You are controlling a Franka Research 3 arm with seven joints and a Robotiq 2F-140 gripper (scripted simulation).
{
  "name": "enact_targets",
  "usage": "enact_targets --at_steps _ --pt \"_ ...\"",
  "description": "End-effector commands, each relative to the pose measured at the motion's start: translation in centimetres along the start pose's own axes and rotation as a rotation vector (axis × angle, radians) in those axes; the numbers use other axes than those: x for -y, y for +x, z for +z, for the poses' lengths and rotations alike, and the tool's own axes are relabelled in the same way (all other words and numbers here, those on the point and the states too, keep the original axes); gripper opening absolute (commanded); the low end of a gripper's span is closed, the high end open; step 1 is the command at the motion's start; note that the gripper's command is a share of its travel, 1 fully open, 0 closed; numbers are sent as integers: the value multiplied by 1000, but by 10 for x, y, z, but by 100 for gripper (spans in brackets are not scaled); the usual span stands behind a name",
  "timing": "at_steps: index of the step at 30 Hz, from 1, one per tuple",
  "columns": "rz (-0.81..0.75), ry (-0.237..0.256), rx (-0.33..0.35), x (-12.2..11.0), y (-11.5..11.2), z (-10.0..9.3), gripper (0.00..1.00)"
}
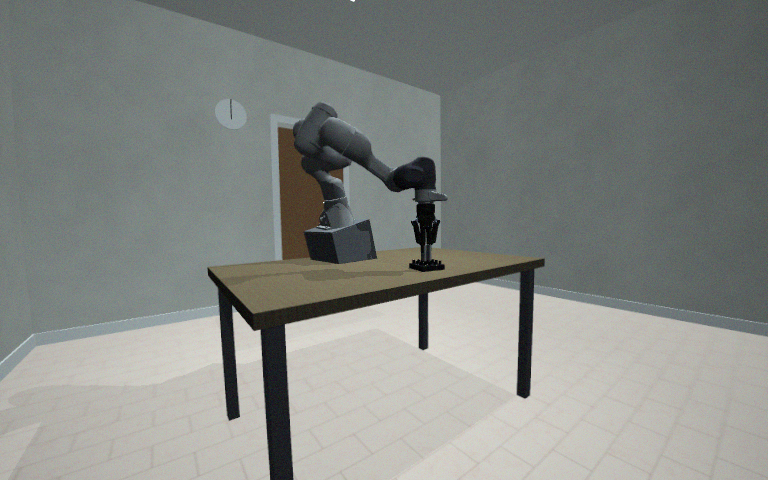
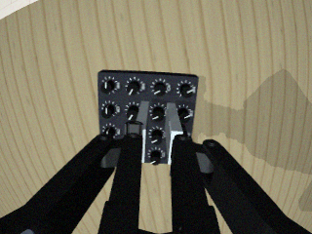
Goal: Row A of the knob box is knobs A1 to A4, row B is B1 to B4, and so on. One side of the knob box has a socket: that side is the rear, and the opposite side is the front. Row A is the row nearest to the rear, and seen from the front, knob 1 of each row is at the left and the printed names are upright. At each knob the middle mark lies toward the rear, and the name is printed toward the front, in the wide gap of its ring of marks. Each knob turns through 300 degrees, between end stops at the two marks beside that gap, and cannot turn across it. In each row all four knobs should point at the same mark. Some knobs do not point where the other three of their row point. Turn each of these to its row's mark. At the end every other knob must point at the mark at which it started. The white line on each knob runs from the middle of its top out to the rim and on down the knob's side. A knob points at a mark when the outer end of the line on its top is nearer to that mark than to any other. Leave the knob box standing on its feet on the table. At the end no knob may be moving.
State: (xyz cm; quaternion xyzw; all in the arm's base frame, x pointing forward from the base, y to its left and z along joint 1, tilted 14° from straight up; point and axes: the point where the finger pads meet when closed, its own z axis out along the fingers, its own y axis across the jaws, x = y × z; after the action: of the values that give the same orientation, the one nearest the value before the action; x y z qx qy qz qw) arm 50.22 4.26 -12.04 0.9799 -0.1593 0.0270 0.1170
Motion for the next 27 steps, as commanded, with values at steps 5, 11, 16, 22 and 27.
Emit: enact_targets --at_steps 5,11,16,22,27 --pt "-7 -3 4 -1 -1 -15 12" --pt "-7 -3 4 -1 -1 -27 12" --pt "-7 -3 4 -1 -1 -28 12" --pt "-7 -3 4 -1 -1 -28 12" --pt "-7 -3 4 -1 -1 -28 100"
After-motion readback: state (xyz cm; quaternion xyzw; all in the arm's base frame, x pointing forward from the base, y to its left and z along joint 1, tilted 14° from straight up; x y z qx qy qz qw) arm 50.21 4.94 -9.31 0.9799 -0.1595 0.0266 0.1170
